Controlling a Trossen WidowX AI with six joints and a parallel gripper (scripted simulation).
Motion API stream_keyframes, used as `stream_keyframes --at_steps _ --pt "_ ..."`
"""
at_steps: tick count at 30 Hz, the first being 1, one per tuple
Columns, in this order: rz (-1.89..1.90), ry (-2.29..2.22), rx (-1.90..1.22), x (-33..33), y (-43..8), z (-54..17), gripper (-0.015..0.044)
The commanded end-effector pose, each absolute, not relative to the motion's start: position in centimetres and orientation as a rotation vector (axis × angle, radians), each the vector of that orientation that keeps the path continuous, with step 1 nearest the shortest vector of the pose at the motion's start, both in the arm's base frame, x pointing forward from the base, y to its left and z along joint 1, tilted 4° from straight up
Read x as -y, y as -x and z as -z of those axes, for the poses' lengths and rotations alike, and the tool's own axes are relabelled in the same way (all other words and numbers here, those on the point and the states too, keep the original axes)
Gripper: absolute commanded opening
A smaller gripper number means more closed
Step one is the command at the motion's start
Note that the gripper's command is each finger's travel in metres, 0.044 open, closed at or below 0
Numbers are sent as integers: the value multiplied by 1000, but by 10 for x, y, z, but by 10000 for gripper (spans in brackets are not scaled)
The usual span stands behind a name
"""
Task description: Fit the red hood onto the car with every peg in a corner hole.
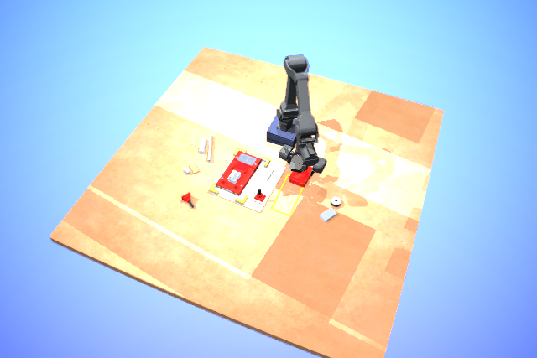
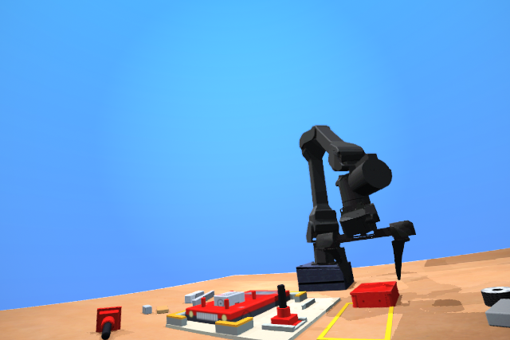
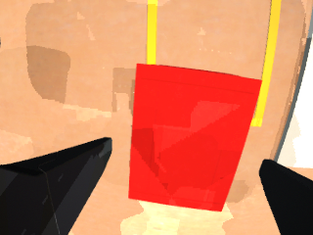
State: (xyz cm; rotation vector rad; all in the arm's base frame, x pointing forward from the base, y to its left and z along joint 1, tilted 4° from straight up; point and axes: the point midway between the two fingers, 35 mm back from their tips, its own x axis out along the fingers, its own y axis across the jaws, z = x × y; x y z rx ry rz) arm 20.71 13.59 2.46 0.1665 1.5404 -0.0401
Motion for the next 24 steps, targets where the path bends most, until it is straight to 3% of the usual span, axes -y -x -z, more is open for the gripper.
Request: stream_keyframes --at_steps 1,24 --pt "41 -171 -1542 -136 -207 -21 440" --pt "41 -171 -1542 -137 -207 -10 440"
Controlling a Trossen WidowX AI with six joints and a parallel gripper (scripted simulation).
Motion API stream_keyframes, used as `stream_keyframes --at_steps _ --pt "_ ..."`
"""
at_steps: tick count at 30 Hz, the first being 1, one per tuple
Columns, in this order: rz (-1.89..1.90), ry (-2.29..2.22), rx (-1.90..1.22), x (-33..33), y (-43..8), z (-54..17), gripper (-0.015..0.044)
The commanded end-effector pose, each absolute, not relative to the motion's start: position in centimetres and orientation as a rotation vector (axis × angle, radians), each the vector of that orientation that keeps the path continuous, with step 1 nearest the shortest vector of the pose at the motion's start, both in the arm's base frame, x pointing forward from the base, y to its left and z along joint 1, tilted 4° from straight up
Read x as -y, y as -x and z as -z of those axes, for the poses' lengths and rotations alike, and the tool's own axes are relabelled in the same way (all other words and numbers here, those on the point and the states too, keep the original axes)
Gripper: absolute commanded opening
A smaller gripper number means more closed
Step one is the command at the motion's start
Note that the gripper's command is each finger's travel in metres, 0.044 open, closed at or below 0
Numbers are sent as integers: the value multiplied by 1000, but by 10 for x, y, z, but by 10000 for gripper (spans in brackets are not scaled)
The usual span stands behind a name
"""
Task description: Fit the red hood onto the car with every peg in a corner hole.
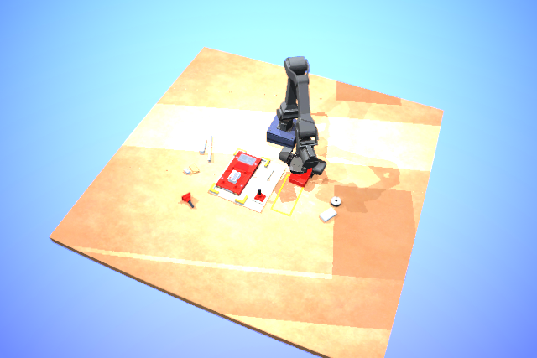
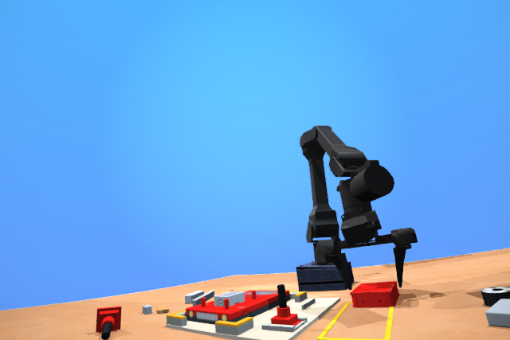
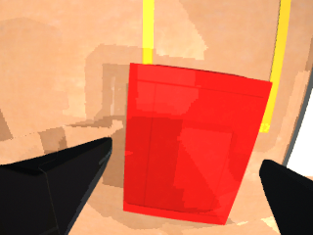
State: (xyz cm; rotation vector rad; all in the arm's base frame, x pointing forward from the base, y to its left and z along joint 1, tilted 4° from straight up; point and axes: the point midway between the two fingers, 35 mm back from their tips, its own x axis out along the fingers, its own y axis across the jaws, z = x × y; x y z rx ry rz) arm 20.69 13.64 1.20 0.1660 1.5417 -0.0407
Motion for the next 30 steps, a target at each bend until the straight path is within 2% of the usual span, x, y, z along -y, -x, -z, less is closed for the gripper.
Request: stream_keyframes --at_steps 1,23,27,30 --pt "41 -171 -1542 -137 -207 -10 440" --pt "41 -171 -1542 -138 -207 1 440" --pt "41 -166 -1542 -137 -207 -1 335" --pt "41 -166 -1542 -137 -207 -1 315"
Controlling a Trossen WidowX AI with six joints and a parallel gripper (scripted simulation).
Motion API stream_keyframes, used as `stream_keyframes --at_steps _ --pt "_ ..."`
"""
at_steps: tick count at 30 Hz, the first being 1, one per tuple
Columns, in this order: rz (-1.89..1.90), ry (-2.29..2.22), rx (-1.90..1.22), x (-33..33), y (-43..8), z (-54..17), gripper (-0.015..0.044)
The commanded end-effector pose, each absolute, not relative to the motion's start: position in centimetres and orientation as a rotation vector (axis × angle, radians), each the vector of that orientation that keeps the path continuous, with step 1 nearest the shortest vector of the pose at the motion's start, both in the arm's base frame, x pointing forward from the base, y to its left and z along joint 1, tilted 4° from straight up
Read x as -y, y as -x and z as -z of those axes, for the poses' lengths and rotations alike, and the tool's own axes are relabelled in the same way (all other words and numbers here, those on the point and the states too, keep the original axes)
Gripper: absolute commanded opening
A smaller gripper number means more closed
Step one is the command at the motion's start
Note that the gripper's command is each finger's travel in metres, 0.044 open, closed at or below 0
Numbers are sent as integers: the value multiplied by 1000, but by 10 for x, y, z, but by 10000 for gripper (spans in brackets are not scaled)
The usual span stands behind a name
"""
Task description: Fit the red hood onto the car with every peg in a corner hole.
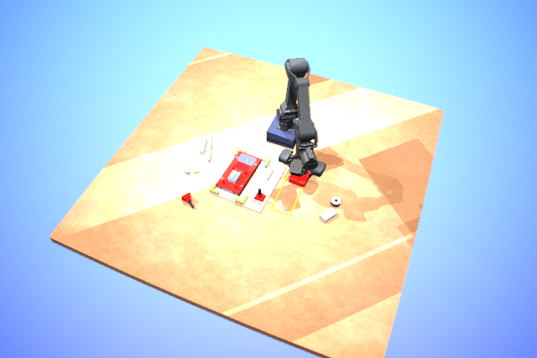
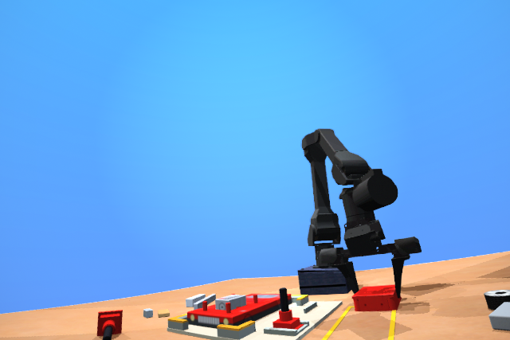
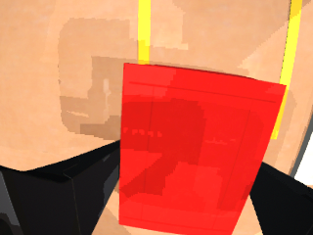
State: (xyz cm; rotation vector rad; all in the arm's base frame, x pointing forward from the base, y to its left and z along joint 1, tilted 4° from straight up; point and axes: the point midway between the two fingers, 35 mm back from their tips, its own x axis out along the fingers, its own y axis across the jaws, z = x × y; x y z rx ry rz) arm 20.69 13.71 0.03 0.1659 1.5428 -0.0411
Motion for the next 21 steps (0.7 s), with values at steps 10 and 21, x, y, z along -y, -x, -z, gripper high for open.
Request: stream_keyframes --at_steps 10,21 --pt "41 -166 -1543 -137 -207 -3 170" --pt "41 -166 -1543 -135 -206 -32 0"
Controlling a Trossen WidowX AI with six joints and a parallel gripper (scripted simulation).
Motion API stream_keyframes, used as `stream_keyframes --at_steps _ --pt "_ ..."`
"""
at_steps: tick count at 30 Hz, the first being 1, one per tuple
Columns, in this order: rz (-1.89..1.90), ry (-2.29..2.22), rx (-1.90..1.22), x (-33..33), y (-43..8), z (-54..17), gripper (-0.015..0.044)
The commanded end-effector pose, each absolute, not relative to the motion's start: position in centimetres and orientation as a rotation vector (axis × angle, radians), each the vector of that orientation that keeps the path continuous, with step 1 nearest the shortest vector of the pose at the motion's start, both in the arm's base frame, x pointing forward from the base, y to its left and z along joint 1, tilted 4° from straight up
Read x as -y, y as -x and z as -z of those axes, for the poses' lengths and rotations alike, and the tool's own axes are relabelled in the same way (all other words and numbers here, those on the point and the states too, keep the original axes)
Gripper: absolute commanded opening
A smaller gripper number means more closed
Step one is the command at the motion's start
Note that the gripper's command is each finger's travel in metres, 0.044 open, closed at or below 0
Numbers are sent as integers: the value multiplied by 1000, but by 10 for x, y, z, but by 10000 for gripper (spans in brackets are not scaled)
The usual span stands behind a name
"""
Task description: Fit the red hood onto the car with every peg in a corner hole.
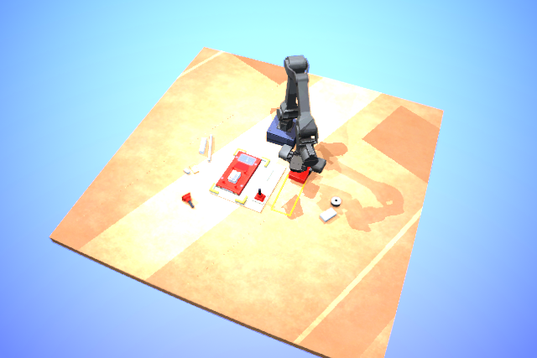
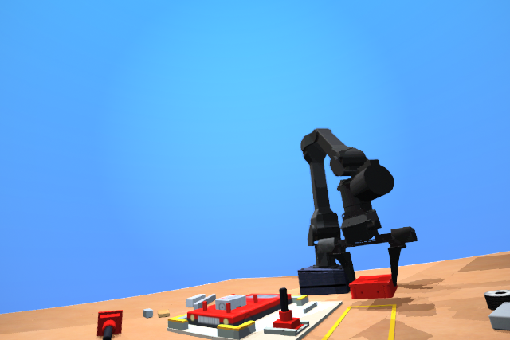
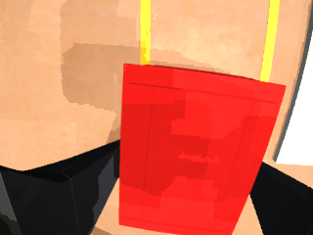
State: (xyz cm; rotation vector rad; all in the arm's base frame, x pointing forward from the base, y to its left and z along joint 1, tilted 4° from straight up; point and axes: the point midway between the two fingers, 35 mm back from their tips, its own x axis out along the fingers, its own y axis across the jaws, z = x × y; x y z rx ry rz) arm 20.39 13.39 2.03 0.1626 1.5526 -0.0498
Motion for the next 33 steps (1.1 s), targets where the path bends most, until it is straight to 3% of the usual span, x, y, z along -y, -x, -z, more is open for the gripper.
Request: stream_keyframes --at_steps 1,24,33 --pt "41 -166 -1542 -134 -206 -36 0" --pt "47 -165 -1547 -129 -204 -93 0" --pt "48 -159 -1543 -109 -230 -95 0"
